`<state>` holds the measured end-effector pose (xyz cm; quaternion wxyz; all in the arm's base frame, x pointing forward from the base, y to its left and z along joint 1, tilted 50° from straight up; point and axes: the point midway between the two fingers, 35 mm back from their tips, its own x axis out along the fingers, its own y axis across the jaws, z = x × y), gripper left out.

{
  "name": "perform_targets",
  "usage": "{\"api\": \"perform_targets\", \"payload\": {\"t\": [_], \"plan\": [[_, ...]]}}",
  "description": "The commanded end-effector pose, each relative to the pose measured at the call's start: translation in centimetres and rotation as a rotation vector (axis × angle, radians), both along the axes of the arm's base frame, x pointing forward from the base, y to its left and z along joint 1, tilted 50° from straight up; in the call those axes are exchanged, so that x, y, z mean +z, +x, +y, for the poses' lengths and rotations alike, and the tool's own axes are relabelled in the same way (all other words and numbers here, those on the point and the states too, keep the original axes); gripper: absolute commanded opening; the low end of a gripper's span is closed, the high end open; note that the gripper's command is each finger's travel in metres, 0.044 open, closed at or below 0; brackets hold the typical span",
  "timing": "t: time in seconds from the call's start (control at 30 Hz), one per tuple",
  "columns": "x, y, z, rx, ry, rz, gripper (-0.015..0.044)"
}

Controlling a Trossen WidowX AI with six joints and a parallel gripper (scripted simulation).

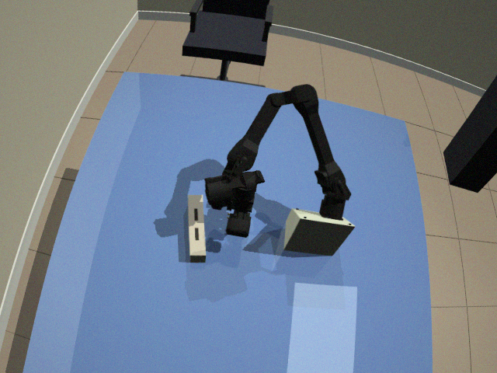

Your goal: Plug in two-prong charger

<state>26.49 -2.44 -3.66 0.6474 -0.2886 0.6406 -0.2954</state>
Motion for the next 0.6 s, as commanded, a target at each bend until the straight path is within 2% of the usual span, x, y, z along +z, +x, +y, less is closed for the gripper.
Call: {"api": "perform_targets", "payload": {"t": [0.0,0.57], "plan": [[-0.2,0.3,-0.3,0.026,-0.006,0.035,0.0],[-0.5,1.5,-0.7,0.096,-0.014,0.12,0.0]]}}
